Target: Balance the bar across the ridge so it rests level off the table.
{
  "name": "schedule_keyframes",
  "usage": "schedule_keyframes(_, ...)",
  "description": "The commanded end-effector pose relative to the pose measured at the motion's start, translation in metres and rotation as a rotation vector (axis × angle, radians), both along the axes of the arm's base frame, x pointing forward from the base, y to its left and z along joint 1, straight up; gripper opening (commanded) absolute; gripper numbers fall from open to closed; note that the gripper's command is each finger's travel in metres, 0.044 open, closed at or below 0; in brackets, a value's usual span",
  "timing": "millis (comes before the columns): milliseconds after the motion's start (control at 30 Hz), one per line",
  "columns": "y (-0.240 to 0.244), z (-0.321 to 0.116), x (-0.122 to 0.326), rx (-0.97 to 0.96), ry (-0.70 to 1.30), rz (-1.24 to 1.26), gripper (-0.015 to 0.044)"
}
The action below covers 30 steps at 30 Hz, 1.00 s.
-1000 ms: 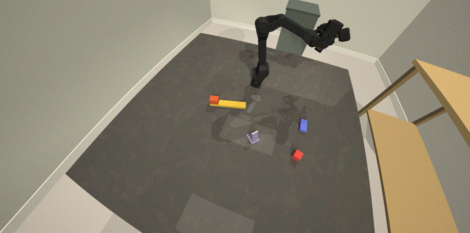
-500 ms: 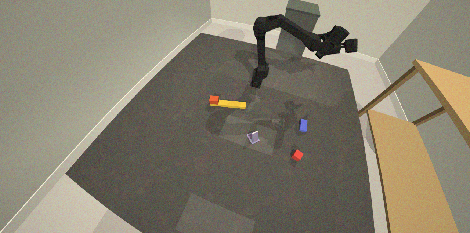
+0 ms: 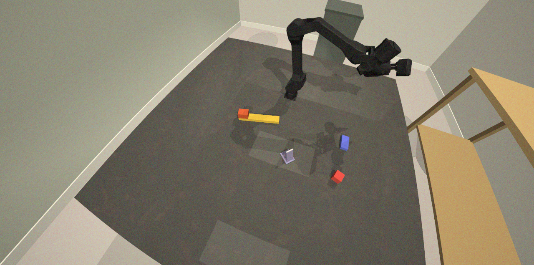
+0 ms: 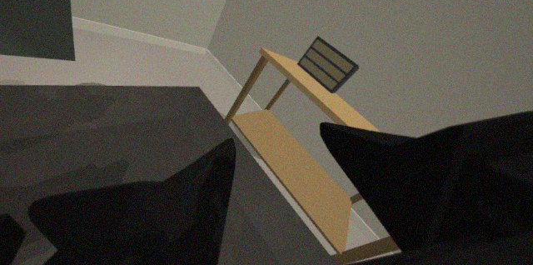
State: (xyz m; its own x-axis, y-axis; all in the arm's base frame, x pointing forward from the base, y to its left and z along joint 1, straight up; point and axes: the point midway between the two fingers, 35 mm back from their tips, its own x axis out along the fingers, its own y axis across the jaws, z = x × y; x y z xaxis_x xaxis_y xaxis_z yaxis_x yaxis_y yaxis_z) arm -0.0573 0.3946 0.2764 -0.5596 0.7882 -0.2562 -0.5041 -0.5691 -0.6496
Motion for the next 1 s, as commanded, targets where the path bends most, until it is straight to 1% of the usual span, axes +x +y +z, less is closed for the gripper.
schedule_keyframes(0,0.002,-0.005,0.024,-0.012,-0.034,-0.064,0.0315)
schedule_keyframes(533,-0.012,-0.03,0.124,-0.114,-0.155,-0.319,0.0315)
schedule_keyframes(967,-0.043,-0.05,0.201,-0.224,-0.255,-0.507,0.0315)
